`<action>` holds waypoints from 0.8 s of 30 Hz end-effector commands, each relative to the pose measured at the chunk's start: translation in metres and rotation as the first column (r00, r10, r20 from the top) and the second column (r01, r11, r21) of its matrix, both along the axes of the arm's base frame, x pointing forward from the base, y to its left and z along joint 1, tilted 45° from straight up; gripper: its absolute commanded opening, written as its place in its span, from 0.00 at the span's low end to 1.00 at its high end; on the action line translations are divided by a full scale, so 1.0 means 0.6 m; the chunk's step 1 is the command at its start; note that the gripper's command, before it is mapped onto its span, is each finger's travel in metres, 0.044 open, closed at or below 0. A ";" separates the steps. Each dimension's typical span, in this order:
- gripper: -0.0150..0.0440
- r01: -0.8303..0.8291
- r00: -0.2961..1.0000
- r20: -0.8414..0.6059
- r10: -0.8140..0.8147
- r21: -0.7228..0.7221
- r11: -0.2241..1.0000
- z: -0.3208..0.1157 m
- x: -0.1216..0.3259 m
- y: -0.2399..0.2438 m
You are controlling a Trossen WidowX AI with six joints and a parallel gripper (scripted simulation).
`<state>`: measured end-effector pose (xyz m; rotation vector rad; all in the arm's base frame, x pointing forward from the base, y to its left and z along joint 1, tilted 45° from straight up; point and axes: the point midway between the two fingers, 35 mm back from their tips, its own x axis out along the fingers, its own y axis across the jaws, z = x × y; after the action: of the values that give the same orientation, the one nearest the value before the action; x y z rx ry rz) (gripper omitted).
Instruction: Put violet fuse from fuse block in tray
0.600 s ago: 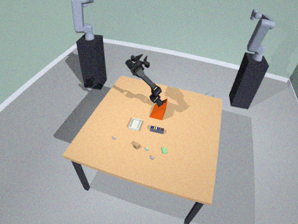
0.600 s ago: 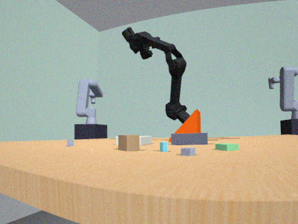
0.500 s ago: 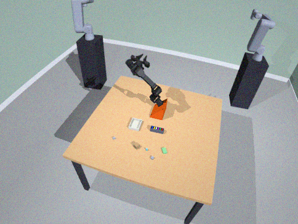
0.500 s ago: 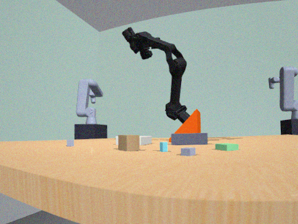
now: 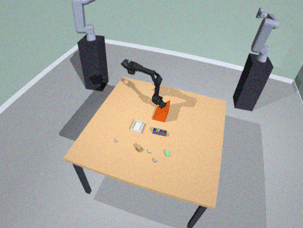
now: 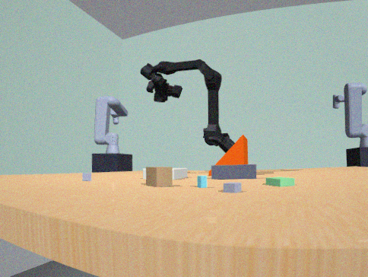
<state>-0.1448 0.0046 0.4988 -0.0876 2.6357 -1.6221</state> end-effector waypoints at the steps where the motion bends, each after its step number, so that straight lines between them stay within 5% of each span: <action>1: 0.37 -0.157 0.986 0.043 0.160 -0.065 0.985 -0.014 -0.008 -0.095; 11: 0.37 -0.508 0.807 0.204 0.554 -0.238 0.828 -0.093 0.087 -0.353; 24: 0.37 -0.702 0.419 0.444 0.792 -0.395 0.592 -0.269 0.391 -0.512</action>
<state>0.0504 -0.2970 0.3612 -0.5916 1.6371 -1.2791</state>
